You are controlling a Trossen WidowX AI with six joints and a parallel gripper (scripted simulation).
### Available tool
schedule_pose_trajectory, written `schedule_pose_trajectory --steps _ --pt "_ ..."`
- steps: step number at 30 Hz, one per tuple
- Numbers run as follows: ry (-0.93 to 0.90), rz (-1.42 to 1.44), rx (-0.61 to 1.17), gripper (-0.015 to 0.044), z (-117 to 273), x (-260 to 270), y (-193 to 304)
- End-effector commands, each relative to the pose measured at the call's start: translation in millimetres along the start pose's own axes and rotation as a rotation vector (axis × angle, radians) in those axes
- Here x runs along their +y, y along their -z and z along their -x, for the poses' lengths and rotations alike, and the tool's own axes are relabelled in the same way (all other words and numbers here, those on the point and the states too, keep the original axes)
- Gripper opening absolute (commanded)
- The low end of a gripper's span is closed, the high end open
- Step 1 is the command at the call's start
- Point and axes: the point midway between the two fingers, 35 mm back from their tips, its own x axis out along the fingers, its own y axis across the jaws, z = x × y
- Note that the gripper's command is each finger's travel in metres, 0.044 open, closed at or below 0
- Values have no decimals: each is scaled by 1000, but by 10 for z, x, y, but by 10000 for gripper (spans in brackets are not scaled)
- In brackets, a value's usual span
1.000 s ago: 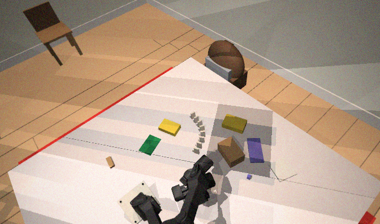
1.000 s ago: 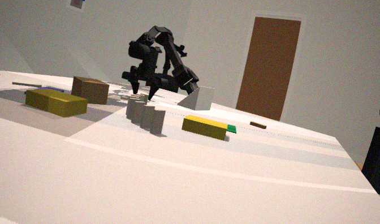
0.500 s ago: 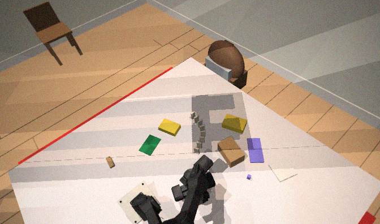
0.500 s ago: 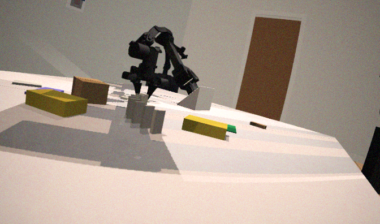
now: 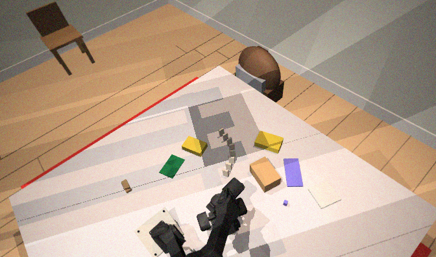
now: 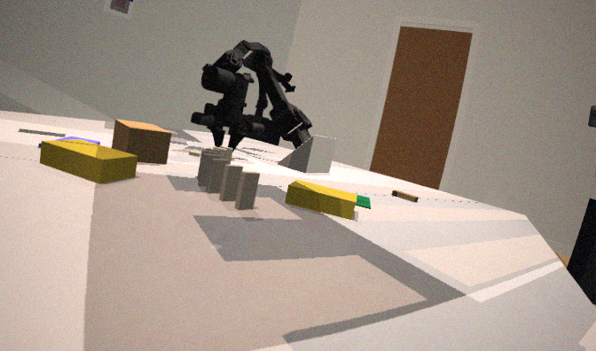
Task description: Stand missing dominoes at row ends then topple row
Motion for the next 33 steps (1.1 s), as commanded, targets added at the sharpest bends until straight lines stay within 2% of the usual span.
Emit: schedule_pose_trajectory --steps 1,11,21,23,33 --pt "0 6 -3 107 70 -2 -5" --pt "3 8 -1 107 1176 -14 -42" --pt "3 27 1 107 1200 -13 -27" --pt "4 178 9 107 1215 -12 96" --pt "-13 1333 48 107 1298 -167 1007"
